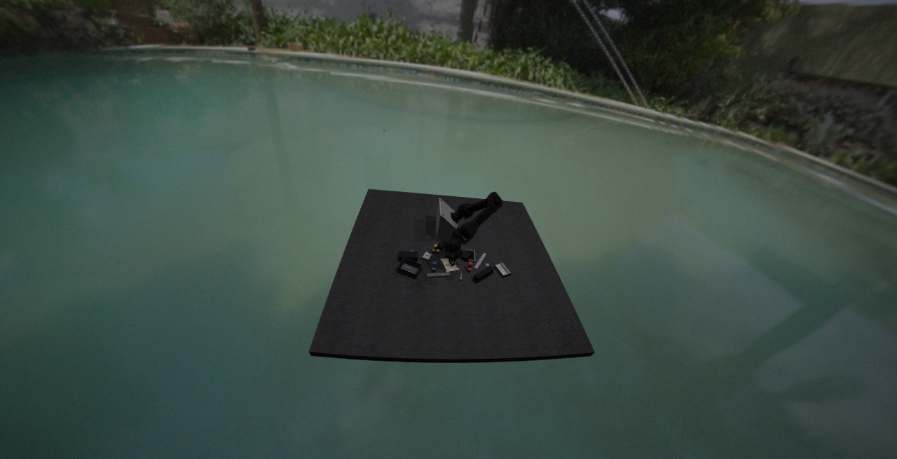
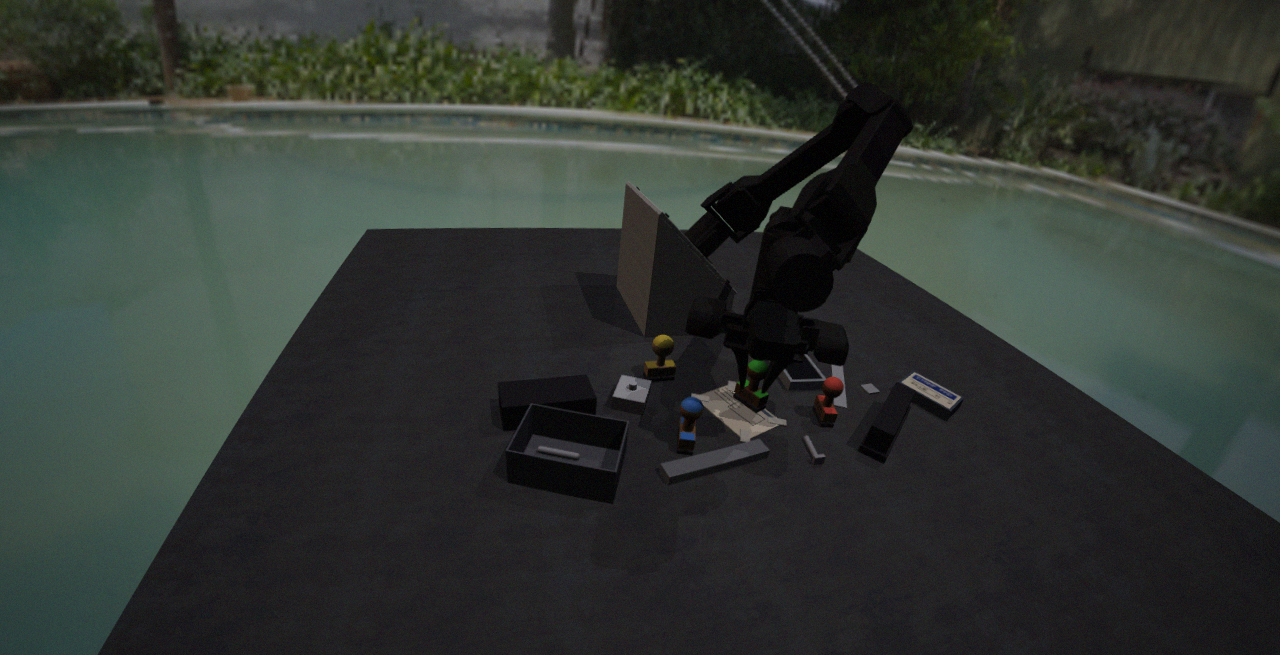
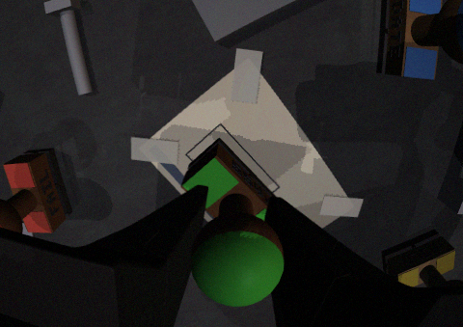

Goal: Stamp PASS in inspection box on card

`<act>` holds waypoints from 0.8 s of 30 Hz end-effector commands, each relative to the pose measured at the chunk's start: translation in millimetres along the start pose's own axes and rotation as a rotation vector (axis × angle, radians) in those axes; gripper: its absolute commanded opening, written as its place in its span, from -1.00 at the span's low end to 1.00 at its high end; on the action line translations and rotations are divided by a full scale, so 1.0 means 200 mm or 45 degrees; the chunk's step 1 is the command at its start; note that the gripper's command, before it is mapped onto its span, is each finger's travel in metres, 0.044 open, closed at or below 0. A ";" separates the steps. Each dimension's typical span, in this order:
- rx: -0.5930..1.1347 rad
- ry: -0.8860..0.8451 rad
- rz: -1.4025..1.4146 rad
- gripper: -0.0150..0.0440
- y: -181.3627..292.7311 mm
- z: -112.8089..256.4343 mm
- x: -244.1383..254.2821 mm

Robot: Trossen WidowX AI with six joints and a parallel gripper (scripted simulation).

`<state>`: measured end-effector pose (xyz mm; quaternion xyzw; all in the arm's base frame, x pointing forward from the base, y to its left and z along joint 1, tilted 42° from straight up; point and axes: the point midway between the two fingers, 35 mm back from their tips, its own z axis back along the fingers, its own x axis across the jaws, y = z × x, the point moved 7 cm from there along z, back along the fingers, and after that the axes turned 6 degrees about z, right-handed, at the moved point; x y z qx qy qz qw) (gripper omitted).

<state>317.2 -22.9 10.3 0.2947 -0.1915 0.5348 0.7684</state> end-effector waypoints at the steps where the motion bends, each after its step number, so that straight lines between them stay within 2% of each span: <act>1: 0.005 -0.005 -0.007 -0.49 0.00 -0.02 0.00; 24: 0.005 -0.006 -0.007 -0.49 0.01 -0.08 0.00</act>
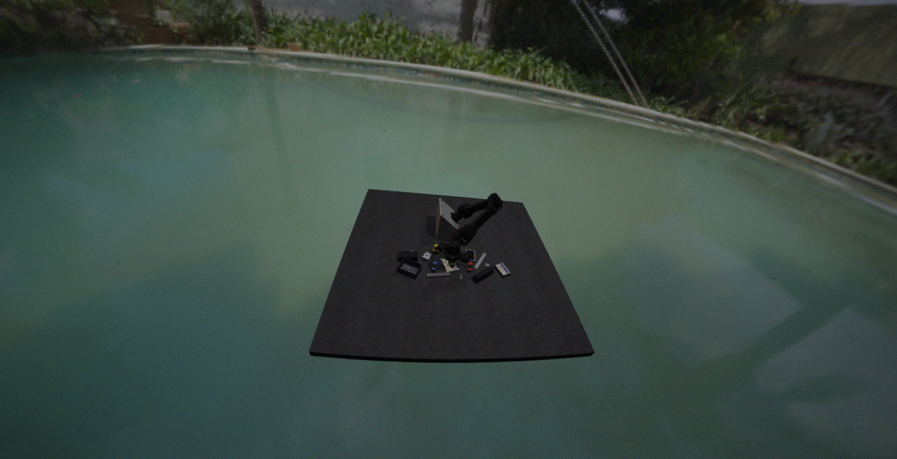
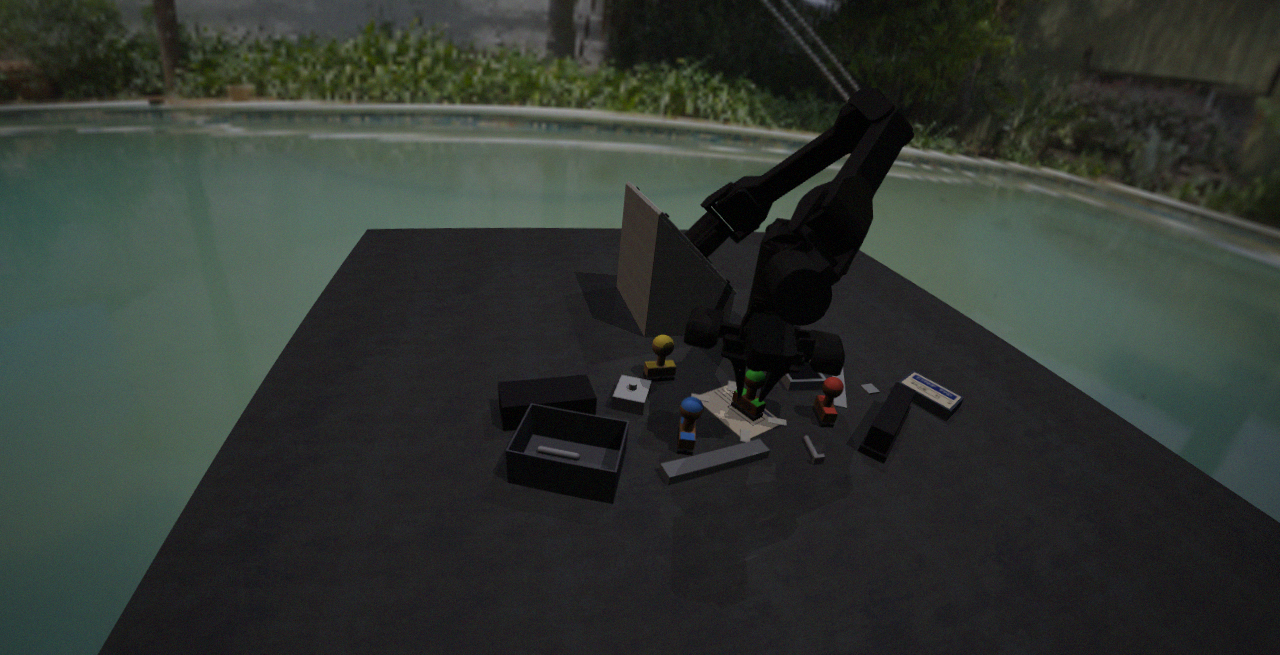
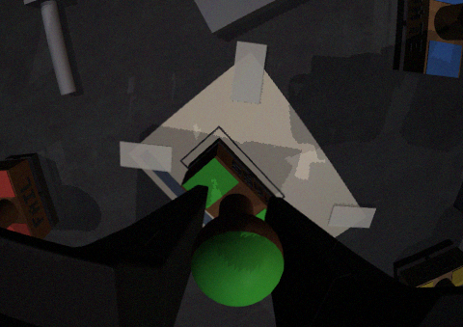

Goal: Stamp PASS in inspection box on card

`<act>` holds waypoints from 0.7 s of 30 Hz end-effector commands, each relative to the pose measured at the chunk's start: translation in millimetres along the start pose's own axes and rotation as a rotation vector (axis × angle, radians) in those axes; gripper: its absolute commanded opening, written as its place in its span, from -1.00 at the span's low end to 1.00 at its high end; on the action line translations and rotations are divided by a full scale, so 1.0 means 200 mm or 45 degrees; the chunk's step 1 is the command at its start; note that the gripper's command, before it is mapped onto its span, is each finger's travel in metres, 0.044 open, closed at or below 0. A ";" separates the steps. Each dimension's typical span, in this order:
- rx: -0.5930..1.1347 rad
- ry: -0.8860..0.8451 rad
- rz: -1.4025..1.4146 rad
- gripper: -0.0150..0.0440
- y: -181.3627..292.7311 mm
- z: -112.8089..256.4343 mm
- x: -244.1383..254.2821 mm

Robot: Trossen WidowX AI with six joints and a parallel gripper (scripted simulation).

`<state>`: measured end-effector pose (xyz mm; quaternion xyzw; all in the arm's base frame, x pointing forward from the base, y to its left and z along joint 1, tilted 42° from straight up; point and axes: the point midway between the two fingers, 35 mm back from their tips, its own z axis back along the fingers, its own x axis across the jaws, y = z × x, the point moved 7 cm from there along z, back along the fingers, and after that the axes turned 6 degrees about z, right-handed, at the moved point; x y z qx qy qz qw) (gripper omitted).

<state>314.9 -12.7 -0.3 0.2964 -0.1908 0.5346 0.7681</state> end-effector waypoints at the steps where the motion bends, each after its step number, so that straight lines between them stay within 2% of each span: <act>1: 0.001 -0.005 -0.006 -0.49 0.00 0.00 0.00; 21: 0.001 -0.006 -0.005 -0.49 0.00 -0.02 0.00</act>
